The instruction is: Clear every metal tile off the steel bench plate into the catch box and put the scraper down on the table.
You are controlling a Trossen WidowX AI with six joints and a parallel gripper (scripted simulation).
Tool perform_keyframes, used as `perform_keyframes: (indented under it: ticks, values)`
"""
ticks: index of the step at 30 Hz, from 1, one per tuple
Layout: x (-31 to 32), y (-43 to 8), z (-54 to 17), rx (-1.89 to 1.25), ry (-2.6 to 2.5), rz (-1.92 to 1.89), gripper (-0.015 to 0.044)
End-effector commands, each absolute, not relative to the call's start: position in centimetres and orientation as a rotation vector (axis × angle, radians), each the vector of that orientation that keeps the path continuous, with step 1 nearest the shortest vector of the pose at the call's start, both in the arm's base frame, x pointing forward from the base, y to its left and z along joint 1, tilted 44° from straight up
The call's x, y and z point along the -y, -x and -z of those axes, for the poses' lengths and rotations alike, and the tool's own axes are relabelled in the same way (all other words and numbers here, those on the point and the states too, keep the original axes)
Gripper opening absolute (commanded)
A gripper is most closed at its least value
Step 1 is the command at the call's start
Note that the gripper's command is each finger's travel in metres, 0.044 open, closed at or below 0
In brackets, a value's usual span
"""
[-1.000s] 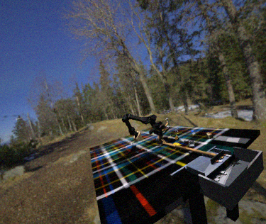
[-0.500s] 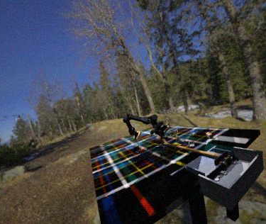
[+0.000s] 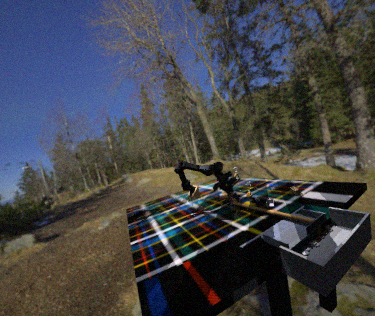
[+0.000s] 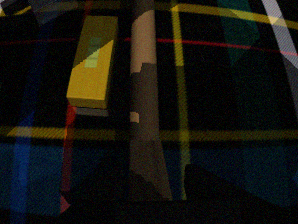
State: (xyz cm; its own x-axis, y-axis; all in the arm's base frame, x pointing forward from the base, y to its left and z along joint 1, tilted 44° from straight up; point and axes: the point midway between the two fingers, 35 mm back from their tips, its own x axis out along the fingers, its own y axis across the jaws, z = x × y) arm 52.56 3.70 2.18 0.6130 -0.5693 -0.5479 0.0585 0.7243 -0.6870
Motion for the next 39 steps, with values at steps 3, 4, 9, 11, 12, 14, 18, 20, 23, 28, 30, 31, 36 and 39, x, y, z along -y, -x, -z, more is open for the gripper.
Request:
perform_keyframes:
  ticks: [3,4,9,11,12,14,18,20,23,28,30,31,36,39]
  values:
    - [-3.7,-52.5,-2.2,-0.842,0.678,0.396,0.0000]
    - [-3.7,-52.5,-2.2,-0.842,0.678,0.396,0.0000]
    - [-3.7,-52.5,-2.2,-0.842,0.678,0.395,0.0000]
    - [-3.7,-52.6,-2.2,-0.840,0.678,0.395,0.0000]
    - [-3.7,-52.6,-2.2,-0.839,0.678,0.394,0.0000]
    - [-3.7,-52.6,-2.3,-0.837,0.678,0.394,0.0000]
    - [-3.8,-52.3,-2.2,-0.838,0.678,0.393,0.0000]
    - [-4.0,-52.0,-2.2,-0.838,0.677,0.393,0.0000]
    - [-4.1,-51.6,-2.2,-0.839,0.676,0.392,0.0000]
    - [-4.4,-50.9,-2.2,-0.840,0.675,0.391,0.0000]
    - [-4.5,-50.6,-2.2,-0.841,0.675,0.391,0.0000]
    - [-4.5,-50.4,-2.2,-0.841,0.675,0.391,0.0000]
    - [-4.8,-49.7,-2.1,-0.842,0.674,0.390,0.0000]
    - [-4.9,-49.2,-2.1,-0.842,0.673,0.389,0.0000]
